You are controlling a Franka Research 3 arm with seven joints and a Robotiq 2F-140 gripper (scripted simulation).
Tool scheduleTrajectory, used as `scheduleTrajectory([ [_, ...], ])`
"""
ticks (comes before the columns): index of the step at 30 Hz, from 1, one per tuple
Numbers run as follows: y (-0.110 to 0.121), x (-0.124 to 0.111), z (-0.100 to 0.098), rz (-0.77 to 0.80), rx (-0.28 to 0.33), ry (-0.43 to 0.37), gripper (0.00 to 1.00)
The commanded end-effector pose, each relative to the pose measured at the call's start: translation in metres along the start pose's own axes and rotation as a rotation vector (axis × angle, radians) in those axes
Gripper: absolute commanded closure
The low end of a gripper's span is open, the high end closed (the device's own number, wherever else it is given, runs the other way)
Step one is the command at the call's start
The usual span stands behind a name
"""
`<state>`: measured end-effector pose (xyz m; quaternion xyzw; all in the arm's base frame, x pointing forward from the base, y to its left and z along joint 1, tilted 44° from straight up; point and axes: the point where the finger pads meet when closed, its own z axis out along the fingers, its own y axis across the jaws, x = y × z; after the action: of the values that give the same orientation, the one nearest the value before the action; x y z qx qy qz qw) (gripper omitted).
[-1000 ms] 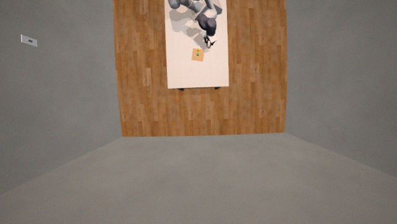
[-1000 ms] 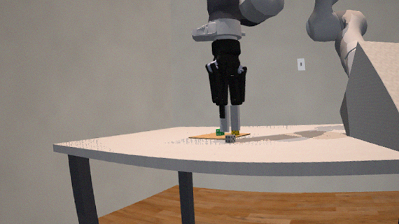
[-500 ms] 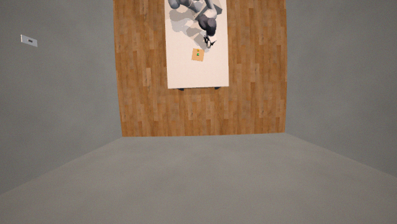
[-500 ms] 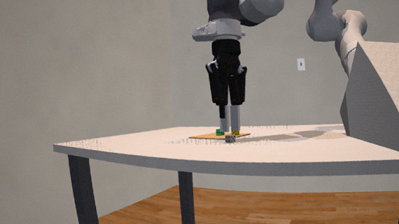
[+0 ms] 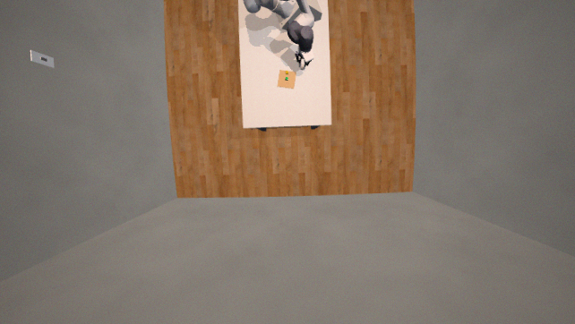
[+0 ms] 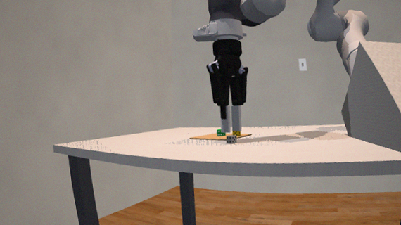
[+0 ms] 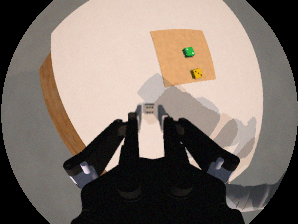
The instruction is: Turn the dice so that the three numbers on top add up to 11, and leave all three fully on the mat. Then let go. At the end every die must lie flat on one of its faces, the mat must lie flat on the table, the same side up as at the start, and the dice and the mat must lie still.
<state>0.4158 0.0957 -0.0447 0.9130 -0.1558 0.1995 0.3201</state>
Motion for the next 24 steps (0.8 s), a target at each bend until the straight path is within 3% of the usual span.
scheduleTrajectory([
  [1, 0.001, 0.001, 0.001, -0.003, 0.0, 0.001, 0.79],
  [24, 0.001, 0.001, 0.022, -0.003, 0.0, 0.001, 0.79],
])
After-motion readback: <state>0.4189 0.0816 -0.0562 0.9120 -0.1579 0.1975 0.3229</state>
